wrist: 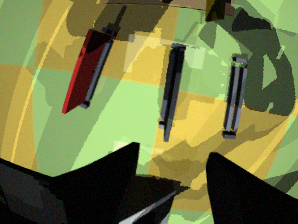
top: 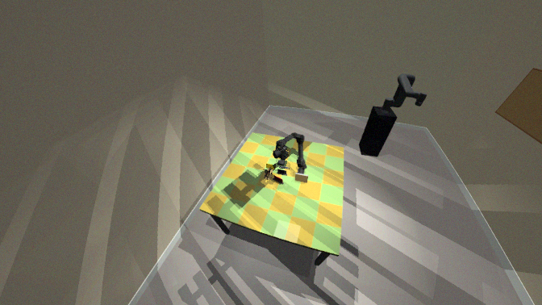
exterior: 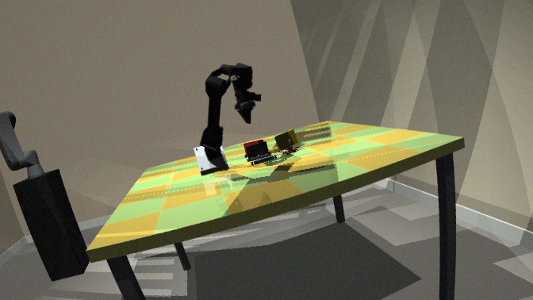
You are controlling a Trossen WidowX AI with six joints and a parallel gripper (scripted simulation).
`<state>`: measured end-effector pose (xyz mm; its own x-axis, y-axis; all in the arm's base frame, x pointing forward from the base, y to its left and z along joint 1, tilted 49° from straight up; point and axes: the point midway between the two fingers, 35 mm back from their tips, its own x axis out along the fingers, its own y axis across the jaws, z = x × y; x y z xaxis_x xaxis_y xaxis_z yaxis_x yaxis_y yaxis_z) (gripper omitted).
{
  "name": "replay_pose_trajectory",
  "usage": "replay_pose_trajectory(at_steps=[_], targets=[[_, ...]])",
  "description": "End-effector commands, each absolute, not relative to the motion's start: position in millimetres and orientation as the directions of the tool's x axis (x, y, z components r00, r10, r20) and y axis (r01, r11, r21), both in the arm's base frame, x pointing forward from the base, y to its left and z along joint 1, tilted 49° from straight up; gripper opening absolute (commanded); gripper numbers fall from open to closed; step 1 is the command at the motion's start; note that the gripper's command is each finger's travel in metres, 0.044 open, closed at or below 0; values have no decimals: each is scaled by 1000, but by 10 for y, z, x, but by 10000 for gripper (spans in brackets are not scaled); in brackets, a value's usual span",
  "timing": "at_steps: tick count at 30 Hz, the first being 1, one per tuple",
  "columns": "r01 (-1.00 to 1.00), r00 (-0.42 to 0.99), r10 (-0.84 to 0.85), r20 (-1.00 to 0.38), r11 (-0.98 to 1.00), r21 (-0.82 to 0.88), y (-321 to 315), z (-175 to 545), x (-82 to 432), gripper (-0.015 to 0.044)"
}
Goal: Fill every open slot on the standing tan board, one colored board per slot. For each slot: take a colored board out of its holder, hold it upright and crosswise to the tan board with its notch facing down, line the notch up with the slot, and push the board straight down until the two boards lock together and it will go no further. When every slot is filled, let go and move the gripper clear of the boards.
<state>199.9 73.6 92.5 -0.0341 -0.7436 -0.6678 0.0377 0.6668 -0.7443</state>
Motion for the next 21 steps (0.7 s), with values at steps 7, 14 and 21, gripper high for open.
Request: replay_pose_trajectory(at_steps=[7, 14, 21], targets=[[56, -43, -746, -664, 662, -748, 505, 733, 1844, 186], [57, -43, -748, -662, 659, -750, 205, 483, 1795, 186], [58, -43, -749, -661, 659, -750, 87, 389, 1796, 186]])
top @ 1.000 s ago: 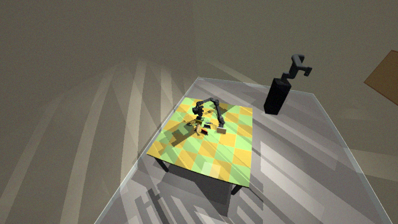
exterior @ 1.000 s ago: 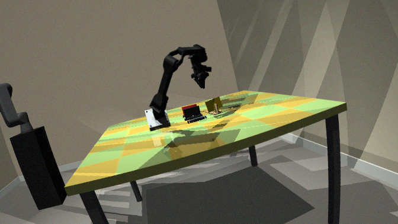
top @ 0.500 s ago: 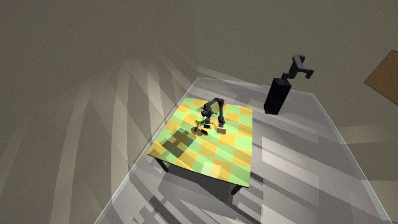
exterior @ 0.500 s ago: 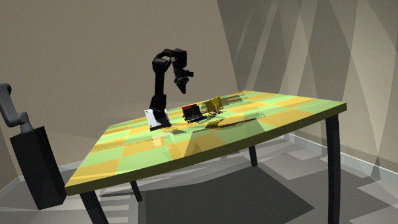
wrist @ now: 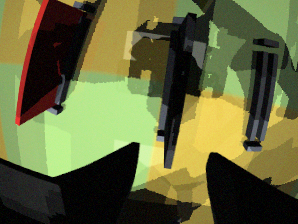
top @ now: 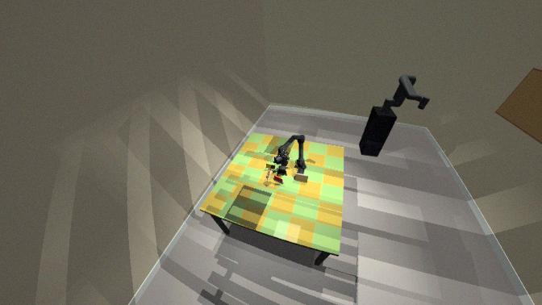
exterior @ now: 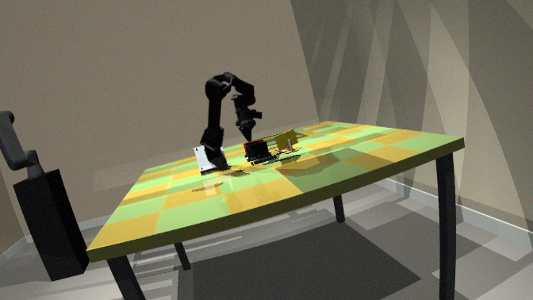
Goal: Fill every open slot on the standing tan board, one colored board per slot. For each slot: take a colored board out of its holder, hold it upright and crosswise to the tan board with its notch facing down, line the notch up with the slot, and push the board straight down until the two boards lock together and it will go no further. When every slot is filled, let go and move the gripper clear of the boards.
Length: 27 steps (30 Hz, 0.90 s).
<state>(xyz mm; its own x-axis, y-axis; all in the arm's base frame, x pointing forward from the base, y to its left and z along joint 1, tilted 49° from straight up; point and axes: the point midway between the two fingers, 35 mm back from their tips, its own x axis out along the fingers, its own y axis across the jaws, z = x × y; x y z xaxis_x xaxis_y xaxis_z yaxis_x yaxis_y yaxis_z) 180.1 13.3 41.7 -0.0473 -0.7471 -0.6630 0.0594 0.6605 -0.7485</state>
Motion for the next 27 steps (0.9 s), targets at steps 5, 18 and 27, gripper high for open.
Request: replay_pose_trajectory(at_steps=[5, 18, 27], targets=[[58, -43, -749, -661, 659, -750, 45, 352, 1795, 186], [58, -42, -749, -661, 658, -751, -113, 214, 1788, 186], [58, -42, -750, -660, 658, -751, -225, 117, 1782, 186]])
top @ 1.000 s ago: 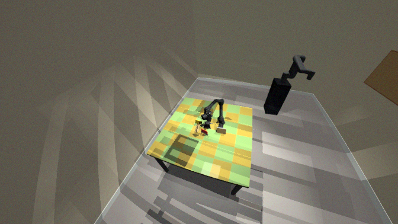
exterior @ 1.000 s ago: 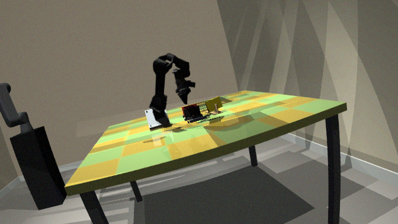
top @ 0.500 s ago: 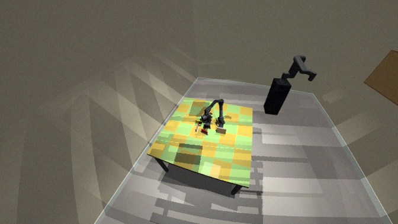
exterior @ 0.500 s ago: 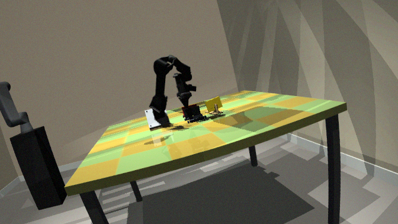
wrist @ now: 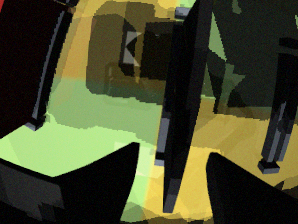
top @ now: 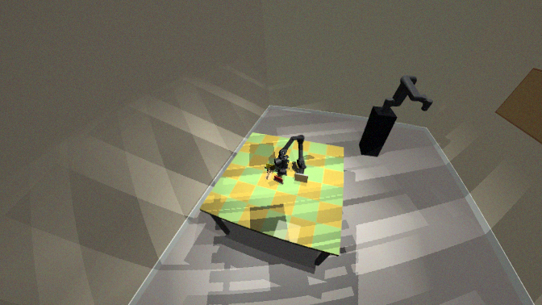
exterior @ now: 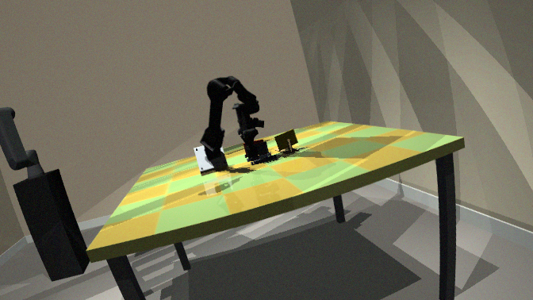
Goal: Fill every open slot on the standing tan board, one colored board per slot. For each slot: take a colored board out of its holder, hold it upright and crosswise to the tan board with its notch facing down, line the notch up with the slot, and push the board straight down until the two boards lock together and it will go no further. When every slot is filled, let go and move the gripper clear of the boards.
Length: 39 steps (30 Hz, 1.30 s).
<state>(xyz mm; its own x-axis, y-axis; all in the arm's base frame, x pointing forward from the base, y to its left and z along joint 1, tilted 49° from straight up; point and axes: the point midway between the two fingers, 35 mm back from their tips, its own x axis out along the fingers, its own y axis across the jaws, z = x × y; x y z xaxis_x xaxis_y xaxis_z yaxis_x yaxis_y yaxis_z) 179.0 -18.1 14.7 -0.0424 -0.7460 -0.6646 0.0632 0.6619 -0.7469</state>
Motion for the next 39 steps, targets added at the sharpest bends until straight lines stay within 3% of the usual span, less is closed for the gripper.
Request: replay_pose_trajectory(at_steps=[1, 15, 22, 39], targets=[[58, -42, -750, -660, 658, -751, -237, 106, 1781, 186], [59, -42, -751, -659, 657, -752, -383, -21, 1774, 186], [59, -42, -751, -659, 657, -752, -383, -21, 1774, 2], [58, -42, -750, -660, 658, -751, -268, 77, 1782, 0]])
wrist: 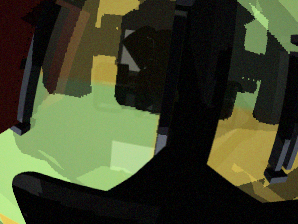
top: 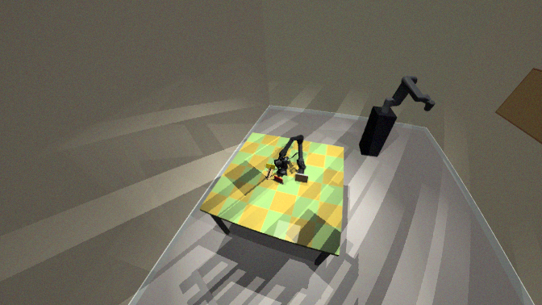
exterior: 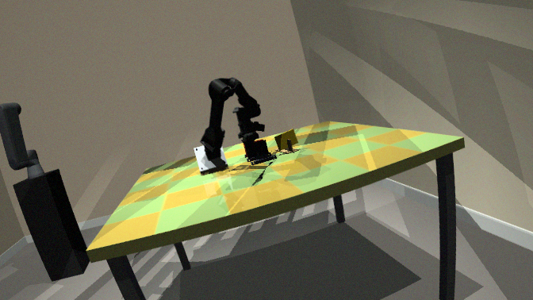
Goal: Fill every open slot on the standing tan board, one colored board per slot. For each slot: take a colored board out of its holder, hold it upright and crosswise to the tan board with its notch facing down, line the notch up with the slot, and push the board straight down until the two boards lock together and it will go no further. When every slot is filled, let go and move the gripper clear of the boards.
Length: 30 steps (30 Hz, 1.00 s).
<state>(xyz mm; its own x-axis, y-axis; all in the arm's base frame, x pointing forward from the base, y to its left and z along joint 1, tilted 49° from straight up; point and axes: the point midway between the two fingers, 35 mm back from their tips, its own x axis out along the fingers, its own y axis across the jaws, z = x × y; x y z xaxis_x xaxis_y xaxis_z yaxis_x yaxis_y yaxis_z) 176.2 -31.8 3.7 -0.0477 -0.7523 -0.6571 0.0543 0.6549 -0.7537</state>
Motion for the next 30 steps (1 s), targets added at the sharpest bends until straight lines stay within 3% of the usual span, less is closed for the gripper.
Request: replay_pose_trajectory(at_steps=[1, 30], targets=[[58, -42, -750, -660, 658, -751, -254, 89, 1783, 0], [57, -43, -748, -662, 660, -749, 190, 470, 1810, 0]])
